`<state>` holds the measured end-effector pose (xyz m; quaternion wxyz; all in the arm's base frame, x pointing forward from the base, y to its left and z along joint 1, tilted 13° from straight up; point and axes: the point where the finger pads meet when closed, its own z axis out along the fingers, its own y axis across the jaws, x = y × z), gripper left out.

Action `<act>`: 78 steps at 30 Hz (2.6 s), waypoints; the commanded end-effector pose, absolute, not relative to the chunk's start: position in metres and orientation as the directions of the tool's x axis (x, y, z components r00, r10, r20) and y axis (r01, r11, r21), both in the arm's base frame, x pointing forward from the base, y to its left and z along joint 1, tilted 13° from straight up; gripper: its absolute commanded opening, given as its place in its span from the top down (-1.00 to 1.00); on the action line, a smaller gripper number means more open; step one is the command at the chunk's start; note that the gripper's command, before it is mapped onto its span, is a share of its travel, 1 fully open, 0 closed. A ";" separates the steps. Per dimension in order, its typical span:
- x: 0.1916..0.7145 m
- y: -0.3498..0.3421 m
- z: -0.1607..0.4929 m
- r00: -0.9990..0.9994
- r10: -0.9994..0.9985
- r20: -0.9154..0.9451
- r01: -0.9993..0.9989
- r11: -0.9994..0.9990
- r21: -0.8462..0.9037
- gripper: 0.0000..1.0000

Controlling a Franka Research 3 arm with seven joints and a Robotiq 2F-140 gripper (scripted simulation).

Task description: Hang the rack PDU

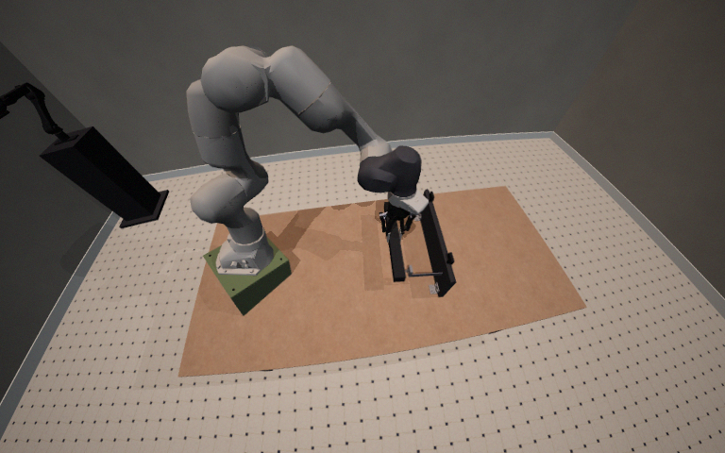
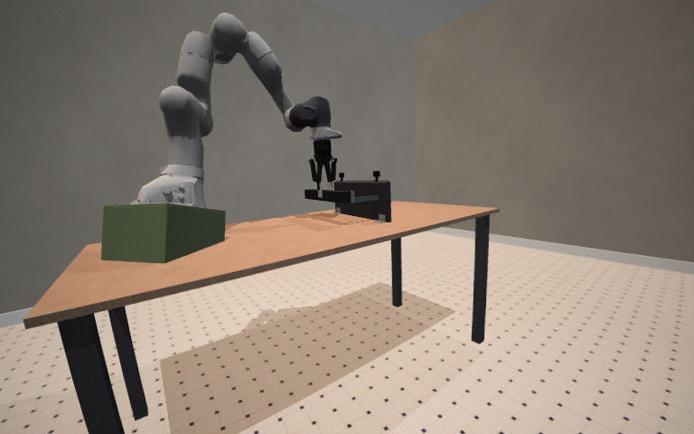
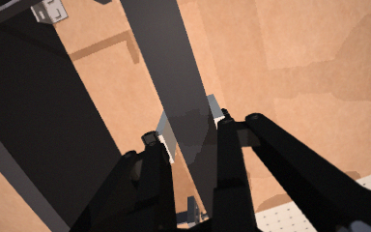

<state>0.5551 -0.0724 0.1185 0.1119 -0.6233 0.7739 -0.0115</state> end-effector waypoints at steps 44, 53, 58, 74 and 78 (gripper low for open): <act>0.576 -0.077 0.124 -0.199 -0.967 -0.158 -0.961 0.224 -0.161 1.00; 0.575 -0.077 0.125 -0.199 -0.967 -0.156 -0.959 0.225 -0.173 1.00; 0.567 -0.077 0.128 -0.200 -0.968 -0.154 -0.955 0.227 -0.191 1.00; 0.566 -0.077 0.128 -0.200 -0.968 -0.154 -0.955 0.227 -0.191 1.00; 0.566 -0.077 0.128 -0.200 -0.968 -0.154 -0.955 0.227 -0.191 1.00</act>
